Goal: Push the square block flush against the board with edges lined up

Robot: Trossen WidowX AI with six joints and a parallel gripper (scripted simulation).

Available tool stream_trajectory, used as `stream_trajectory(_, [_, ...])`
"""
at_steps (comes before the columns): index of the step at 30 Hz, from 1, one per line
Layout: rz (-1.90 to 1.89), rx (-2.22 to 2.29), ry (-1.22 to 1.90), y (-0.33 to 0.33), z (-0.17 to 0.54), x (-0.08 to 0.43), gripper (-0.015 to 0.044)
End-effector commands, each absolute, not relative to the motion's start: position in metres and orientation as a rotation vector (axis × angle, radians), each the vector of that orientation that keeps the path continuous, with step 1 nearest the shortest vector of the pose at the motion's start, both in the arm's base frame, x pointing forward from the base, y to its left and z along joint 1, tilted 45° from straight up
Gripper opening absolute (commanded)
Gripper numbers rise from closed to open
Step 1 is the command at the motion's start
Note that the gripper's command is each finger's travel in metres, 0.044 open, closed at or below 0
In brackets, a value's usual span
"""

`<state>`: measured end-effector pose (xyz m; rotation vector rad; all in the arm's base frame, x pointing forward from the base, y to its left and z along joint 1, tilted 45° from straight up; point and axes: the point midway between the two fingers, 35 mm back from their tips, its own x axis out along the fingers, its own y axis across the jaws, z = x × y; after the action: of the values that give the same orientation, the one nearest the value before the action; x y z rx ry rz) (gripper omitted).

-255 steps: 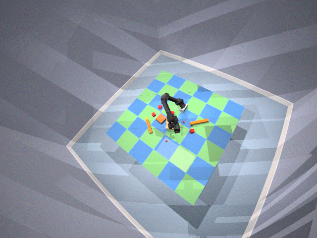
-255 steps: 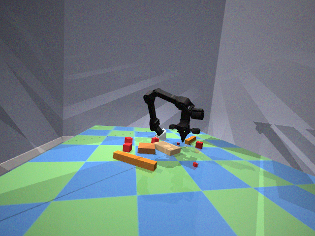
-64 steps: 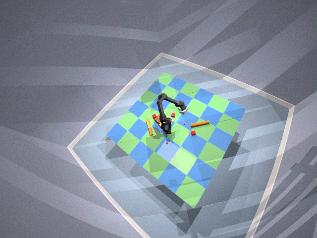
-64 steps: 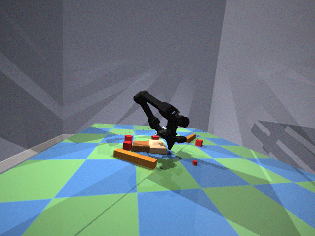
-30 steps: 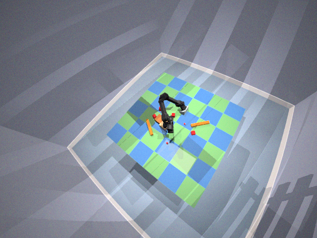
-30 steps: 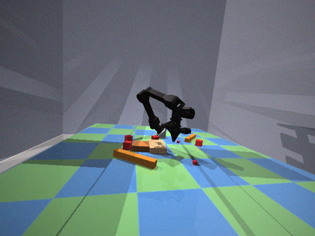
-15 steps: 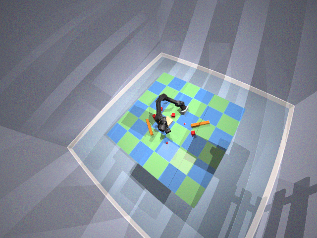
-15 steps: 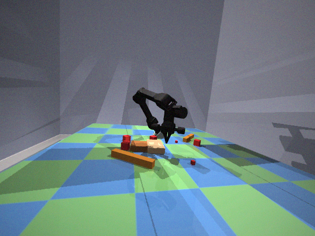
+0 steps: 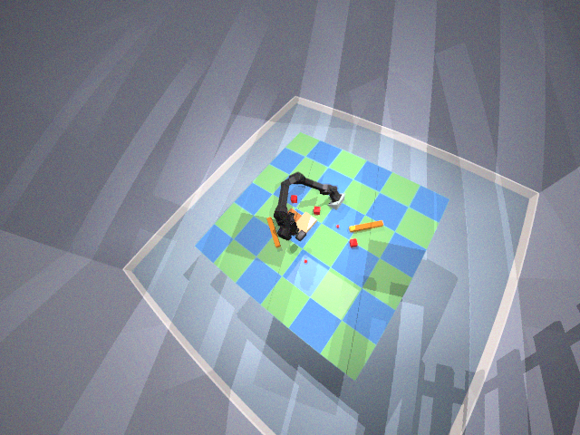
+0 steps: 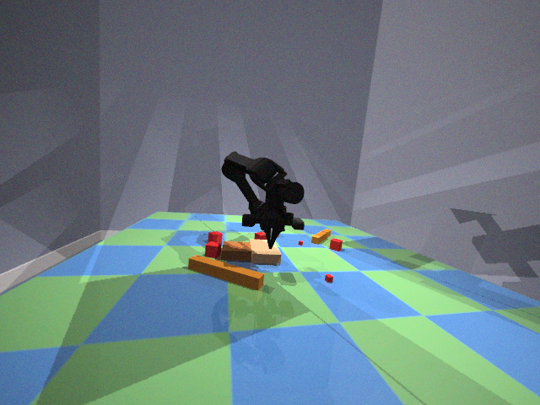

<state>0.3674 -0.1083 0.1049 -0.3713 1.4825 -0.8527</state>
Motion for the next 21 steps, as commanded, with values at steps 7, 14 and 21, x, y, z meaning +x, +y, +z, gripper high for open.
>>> stream_trajectory(7, [-0.829, -0.403, 1.493, -0.143, 0.077, 0.364, 0.0])
stream_trajectory(14, [-0.83, -0.404, 1.493, -0.149, 0.071, 0.362, 0.0])
stream_trajectory(21, [-0.83, -0.404, 1.493, -0.147, 0.07, 0.358, 0.0])
